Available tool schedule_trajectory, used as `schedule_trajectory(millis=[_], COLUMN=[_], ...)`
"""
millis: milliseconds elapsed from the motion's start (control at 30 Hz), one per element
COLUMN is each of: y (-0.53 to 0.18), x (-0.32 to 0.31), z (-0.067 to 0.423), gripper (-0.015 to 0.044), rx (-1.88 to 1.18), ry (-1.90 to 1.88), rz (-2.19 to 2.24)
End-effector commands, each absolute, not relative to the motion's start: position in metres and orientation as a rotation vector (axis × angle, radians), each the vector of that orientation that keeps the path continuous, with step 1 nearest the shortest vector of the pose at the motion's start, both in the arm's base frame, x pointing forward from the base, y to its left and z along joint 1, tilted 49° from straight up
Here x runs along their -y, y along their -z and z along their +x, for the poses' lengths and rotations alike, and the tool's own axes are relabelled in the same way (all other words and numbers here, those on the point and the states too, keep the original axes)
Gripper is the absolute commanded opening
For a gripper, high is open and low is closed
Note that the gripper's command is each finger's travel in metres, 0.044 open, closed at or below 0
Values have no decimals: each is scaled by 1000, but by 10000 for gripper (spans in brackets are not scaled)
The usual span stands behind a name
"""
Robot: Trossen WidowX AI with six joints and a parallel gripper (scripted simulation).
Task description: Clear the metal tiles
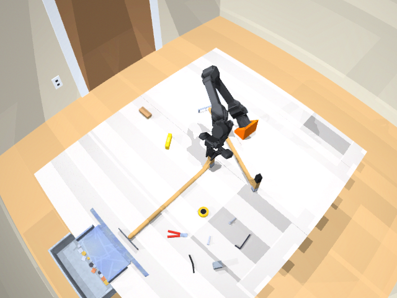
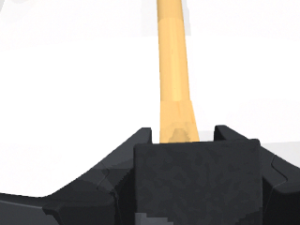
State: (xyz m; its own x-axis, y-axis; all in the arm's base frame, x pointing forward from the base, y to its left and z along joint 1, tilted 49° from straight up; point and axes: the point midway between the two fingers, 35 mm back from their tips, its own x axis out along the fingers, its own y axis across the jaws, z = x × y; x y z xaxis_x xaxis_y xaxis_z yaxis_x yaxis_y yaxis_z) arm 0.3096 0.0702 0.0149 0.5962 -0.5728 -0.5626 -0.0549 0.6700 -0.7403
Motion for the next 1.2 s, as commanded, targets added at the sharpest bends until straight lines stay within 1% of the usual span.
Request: schedule_trajectory(millis=[0, 367, 1167], y=[-21, -26, -32], x=[-67, -63, -56], z=[309, 311, 347], gripper=[0, 0, 0], rx=[-888, -887, -880], ry=[344, 348, 356], rz=[-792, -791, -786])
